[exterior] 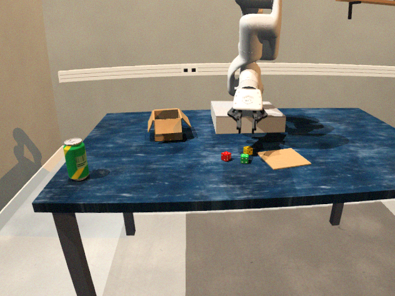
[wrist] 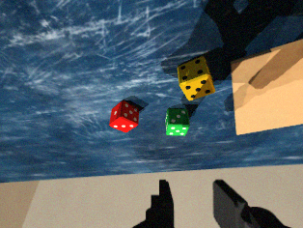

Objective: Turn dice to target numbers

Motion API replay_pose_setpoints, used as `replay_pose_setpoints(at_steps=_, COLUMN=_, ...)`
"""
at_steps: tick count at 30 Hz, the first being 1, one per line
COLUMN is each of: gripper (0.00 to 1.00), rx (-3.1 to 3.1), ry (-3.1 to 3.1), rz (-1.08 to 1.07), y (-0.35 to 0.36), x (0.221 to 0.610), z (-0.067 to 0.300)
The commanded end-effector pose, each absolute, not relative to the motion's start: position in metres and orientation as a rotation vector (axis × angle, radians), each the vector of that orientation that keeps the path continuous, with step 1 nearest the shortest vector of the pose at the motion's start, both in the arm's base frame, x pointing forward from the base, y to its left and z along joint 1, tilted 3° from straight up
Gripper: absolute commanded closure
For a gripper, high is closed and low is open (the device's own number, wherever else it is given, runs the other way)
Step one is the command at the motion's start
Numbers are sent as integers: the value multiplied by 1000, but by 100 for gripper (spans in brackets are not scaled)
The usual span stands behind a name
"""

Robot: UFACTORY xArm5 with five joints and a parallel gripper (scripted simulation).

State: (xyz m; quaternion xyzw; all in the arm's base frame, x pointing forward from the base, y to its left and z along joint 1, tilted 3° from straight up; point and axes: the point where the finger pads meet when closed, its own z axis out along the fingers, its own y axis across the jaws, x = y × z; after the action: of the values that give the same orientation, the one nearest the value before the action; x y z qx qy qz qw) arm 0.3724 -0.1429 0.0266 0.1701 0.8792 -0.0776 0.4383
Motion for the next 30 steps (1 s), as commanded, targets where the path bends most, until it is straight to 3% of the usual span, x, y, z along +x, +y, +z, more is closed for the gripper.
replay_pose_setpoints(at_steps=1, gripper=58, rx=423, ry=2187, rz=-193, y=-143, x=373, z=30)
replay_pose_setpoints(at_steps=30, gripper=58, rx=506, ry=2655, rz=-108, y=-152, x=396, z=40)
